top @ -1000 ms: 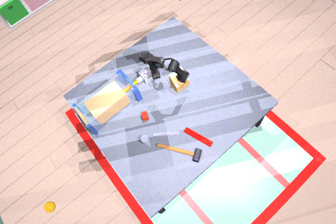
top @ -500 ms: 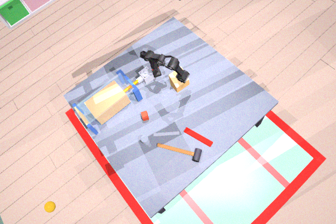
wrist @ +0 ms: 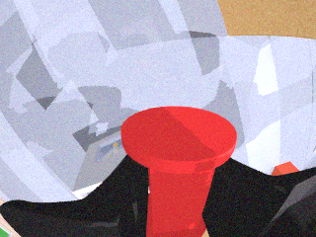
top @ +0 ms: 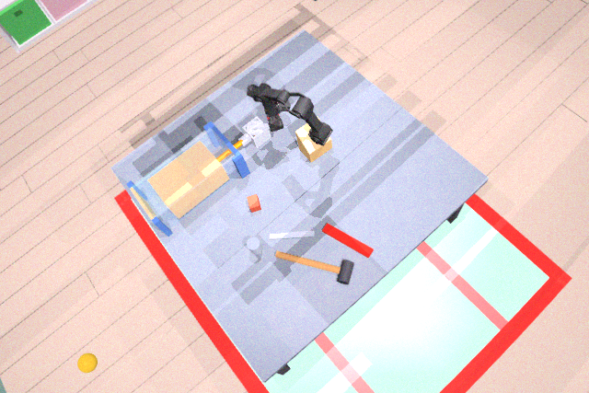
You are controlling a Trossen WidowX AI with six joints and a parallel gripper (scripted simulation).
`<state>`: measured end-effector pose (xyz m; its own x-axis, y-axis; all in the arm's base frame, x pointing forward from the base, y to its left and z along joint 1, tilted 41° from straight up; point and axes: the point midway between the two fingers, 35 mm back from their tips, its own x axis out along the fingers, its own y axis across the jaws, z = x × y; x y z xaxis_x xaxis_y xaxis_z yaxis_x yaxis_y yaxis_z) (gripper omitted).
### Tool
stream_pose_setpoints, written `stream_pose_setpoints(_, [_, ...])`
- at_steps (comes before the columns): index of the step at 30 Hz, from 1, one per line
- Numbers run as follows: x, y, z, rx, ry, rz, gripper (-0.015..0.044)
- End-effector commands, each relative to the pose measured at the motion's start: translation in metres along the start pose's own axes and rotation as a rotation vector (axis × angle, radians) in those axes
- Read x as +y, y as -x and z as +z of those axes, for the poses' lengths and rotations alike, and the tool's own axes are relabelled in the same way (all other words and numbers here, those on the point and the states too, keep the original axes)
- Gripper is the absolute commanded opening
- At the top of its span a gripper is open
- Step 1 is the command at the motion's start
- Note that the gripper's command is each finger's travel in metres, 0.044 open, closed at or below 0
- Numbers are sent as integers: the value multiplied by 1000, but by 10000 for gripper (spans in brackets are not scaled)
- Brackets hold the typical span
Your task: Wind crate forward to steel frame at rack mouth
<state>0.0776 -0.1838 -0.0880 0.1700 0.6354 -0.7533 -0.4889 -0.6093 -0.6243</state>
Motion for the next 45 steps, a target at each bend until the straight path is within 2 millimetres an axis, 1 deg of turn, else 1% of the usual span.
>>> stream_pose_setpoints(1, [14,-1,2,-10,0,25,0])
stream_pose_setpoints(24, [48,1,2,-10,-1,27,0])
stream_pose_setpoints(45, [77,2,-8,-9,-1,29,0])
